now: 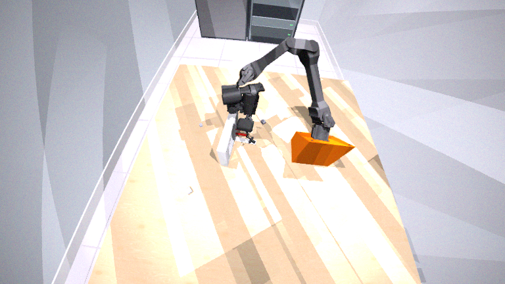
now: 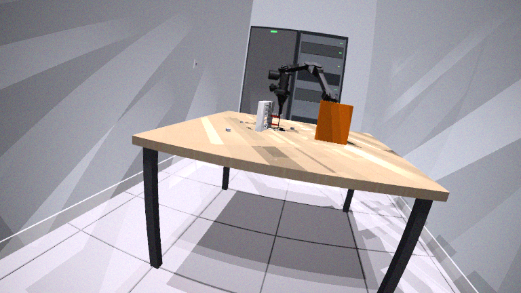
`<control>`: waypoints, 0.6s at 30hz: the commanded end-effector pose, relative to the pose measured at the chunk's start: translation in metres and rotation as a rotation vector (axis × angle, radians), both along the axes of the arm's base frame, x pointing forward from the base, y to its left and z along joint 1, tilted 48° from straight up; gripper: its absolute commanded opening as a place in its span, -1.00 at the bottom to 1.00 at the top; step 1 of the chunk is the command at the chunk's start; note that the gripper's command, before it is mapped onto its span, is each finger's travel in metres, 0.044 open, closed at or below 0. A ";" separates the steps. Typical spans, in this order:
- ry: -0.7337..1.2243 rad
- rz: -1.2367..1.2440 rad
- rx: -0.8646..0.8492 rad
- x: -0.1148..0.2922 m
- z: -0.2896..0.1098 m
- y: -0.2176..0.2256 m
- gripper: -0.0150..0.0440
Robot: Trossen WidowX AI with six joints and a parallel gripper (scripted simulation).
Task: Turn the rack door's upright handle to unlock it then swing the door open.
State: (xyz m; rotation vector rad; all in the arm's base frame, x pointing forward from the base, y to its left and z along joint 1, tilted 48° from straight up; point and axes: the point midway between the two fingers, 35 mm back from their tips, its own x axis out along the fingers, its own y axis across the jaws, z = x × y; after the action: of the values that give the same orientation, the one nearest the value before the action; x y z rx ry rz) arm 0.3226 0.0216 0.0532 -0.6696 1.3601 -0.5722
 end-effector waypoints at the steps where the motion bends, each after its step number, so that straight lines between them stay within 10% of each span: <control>1: 0.006 -0.002 -0.007 0.000 -0.005 -0.007 0.46; 18: 0.005 -0.003 -0.011 0.002 -0.022 -0.028 0.46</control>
State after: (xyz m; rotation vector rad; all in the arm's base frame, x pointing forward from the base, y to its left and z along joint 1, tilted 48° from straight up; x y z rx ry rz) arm 0.3249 0.0001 0.0346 -0.6721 1.3587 -0.5755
